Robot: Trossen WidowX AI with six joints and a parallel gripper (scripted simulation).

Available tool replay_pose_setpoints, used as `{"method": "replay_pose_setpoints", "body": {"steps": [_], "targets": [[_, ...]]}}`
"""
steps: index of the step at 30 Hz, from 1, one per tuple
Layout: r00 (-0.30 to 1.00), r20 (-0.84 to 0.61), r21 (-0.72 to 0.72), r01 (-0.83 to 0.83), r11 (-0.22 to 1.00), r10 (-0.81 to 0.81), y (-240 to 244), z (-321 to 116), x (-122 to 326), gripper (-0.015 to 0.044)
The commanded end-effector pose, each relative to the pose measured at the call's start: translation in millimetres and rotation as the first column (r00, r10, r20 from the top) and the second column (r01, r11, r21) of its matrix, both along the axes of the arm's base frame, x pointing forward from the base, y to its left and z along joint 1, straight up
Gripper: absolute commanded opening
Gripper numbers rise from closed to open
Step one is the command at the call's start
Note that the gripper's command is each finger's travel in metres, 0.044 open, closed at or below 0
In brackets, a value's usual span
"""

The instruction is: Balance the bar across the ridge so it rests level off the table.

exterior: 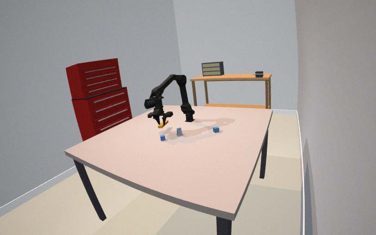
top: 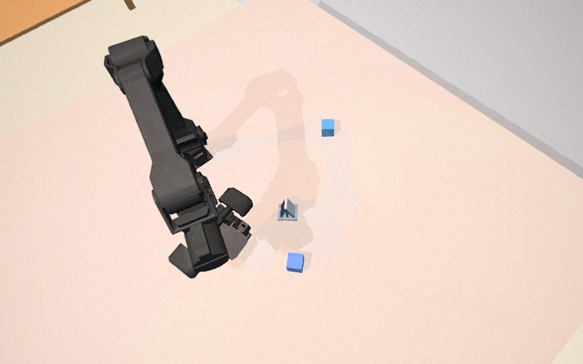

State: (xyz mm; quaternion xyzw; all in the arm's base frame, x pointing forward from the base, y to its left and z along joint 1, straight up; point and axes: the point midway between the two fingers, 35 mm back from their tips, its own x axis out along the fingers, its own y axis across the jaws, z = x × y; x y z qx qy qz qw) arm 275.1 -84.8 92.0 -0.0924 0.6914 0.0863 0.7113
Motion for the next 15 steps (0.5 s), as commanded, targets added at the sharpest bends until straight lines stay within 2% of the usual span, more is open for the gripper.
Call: {"method": "replay_pose_setpoints", "body": {"steps": [1,15], "targets": [[1.000,0.000,-0.002,0.002,1.000,-0.002,0,13,0,0.0000],[1.000,0.000,-0.003,0.004,1.000,-0.004,1,48,-5,0.0000]]}}
